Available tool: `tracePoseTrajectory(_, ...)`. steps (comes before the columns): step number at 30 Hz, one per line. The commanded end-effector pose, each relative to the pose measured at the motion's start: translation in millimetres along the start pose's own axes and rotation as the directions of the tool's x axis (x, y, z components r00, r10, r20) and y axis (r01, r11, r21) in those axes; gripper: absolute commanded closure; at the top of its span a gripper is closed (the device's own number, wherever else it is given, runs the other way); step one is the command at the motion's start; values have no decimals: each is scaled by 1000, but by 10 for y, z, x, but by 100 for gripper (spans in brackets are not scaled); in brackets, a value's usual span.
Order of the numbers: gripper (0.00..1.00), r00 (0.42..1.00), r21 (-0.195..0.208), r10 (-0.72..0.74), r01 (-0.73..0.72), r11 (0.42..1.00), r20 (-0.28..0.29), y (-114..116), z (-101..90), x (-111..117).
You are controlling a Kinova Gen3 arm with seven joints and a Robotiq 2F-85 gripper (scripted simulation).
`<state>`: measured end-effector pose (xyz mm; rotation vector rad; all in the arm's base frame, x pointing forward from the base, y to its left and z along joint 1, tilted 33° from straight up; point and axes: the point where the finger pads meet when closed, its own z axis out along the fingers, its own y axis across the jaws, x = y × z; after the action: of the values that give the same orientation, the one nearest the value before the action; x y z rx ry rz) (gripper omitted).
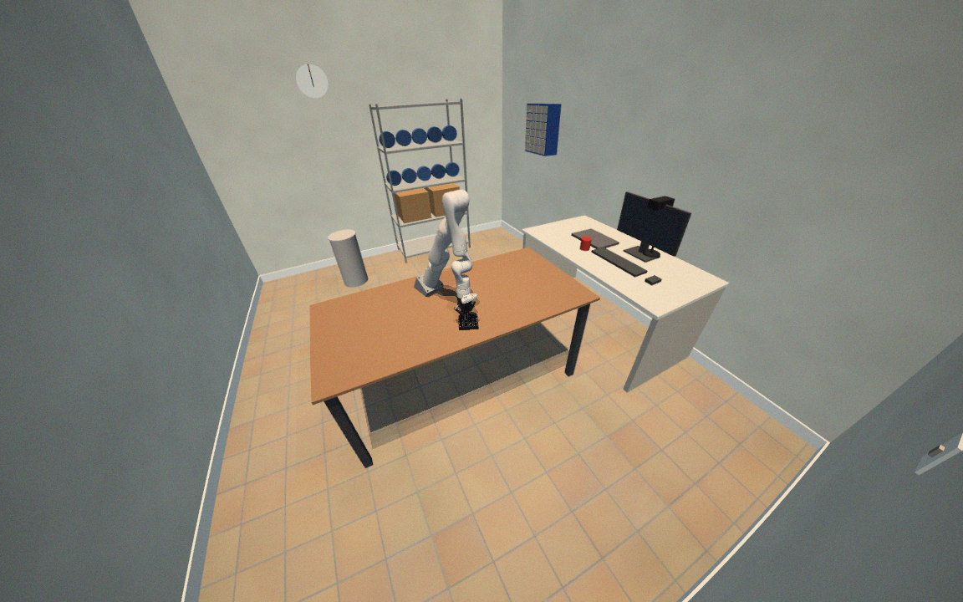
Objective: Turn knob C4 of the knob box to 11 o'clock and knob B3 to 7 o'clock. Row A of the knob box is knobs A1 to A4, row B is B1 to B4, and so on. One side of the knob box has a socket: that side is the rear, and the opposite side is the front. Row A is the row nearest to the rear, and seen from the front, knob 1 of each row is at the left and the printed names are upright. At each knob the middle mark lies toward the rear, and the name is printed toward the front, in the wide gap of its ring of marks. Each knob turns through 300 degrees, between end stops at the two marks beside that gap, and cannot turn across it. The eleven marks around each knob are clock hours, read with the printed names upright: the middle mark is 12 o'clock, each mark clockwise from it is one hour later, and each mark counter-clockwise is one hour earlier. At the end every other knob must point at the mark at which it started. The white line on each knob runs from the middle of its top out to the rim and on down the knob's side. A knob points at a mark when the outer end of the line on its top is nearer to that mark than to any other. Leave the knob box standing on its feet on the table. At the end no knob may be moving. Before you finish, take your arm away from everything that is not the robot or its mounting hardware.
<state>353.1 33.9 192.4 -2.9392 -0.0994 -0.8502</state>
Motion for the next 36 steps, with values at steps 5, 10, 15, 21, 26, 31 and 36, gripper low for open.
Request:
tracePoseTrajectory(5, 92, 993, 7, -116, 116, 993, -2, 0, -2, 2)
tracePoseTrajectory(10, 92, 985, 7, -174, 174, 985, -2, 0, -2, 2)
tracePoseTrajectory(15, 92, 963, 6, -271, 271, 962, -3, 0, -2, 2)
tracePoseTrajectory(21, 92, 923, 6, -384, 384, 923, -3, 0, -1, 2)
tracePoseTrajectory(26, 92, 899, 6, -437, 438, 899, -4, 0, -1, 2)
tracePoseTrajectory(31, 92, 853, 5, -522, 522, 853, -4, 0, -1, 2)
tracePoseTrajectory(36, 92, 802, 5, -597, 597, 802, -5, 0, -1, 2)
